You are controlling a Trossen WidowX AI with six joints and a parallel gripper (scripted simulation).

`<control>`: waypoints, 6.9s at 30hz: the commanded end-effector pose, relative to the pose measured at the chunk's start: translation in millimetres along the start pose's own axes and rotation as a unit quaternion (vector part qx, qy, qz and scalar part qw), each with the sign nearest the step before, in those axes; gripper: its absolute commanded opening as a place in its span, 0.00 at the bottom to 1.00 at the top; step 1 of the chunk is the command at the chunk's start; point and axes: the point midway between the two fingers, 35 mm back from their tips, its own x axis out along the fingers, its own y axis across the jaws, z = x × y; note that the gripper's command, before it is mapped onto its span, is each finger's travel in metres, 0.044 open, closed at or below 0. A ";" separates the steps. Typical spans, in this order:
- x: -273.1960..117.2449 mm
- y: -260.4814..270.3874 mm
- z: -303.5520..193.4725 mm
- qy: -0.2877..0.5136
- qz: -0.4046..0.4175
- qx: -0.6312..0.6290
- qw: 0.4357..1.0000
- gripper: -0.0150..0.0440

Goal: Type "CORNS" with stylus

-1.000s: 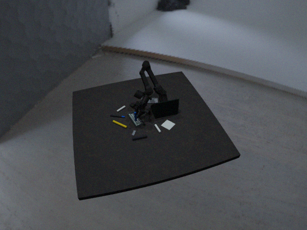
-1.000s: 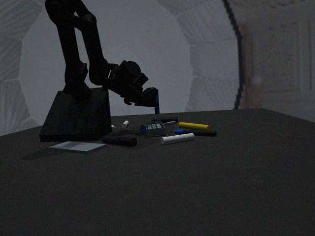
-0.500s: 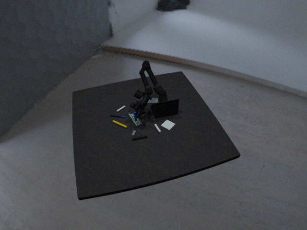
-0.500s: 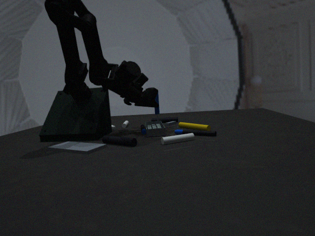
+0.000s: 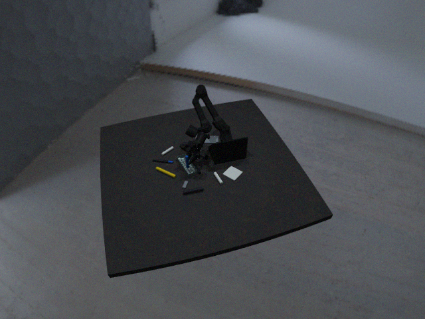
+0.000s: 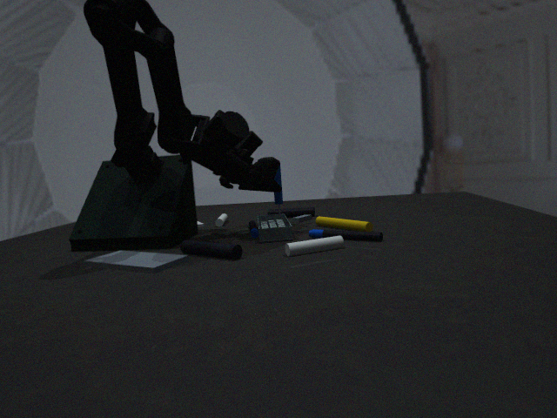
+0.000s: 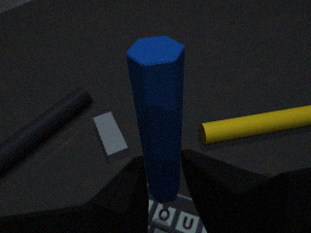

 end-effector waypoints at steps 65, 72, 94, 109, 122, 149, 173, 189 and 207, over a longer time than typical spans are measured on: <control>-5.8 1.2 12.1 0.001 0.004 -0.001 1.000 0.39; -12.4 1.8 22.0 0.000 0.003 -0.001 1.000 0.39; -33.8 4.8 10.1 0.001 0.005 -0.002 1.000 0.25; -40.2 7.4 -1.4 0.001 0.005 -0.001 1.000 0.25; -34.7 7.5 -12.6 0.001 0.005 -0.001 1.000 0.25; -32.9 8.8 -16.3 0.002 0.006 -0.001 1.000 0.39; -29.4 9.2 -23.1 0.002 0.006 -0.001 1.000 0.39; -26.9 9.4 -27.8 0.002 0.005 -0.001 1.000 0.39; -25.4 9.5 -30.4 0.002 0.005 -0.001 1.000 0.39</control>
